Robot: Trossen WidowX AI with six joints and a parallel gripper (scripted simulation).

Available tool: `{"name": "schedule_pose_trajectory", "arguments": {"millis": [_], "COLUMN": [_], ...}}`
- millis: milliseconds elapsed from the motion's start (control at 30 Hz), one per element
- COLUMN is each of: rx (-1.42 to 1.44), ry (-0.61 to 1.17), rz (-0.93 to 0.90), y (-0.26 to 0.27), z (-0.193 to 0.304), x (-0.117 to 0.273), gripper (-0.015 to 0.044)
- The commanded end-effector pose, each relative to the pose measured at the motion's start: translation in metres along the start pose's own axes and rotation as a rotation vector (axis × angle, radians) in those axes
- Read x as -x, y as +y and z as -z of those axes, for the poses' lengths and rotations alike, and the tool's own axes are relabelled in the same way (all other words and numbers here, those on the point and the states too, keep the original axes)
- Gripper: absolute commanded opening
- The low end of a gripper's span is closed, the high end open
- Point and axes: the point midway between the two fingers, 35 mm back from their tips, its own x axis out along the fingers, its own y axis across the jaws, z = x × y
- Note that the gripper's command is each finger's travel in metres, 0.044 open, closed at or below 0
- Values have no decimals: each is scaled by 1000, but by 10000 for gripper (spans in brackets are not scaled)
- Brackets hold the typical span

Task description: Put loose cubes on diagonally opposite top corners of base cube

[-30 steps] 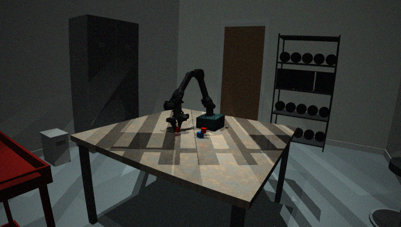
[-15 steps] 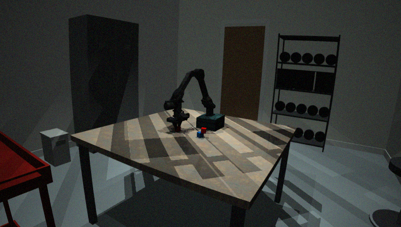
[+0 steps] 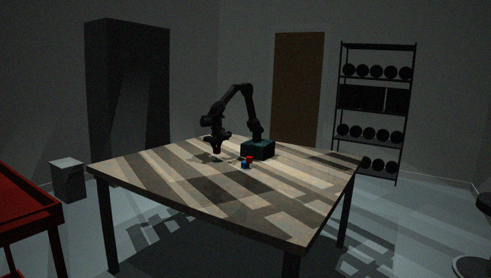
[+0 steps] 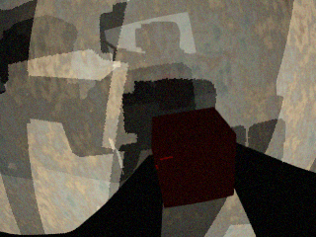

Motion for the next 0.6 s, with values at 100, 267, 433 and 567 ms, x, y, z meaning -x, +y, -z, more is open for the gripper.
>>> {"name": "schedule_pose_trajectory", "arguments": {"millis": [100,267,433,567], "rx": [0,0,0,-18], "ry": [1,0,0,0], "rz": [12,12,12,12], "y": [-2,0,2,2], "z": [0,0,-1,-2], "x": [24,40,56,58], "gripper": [105,105,105,105]}}
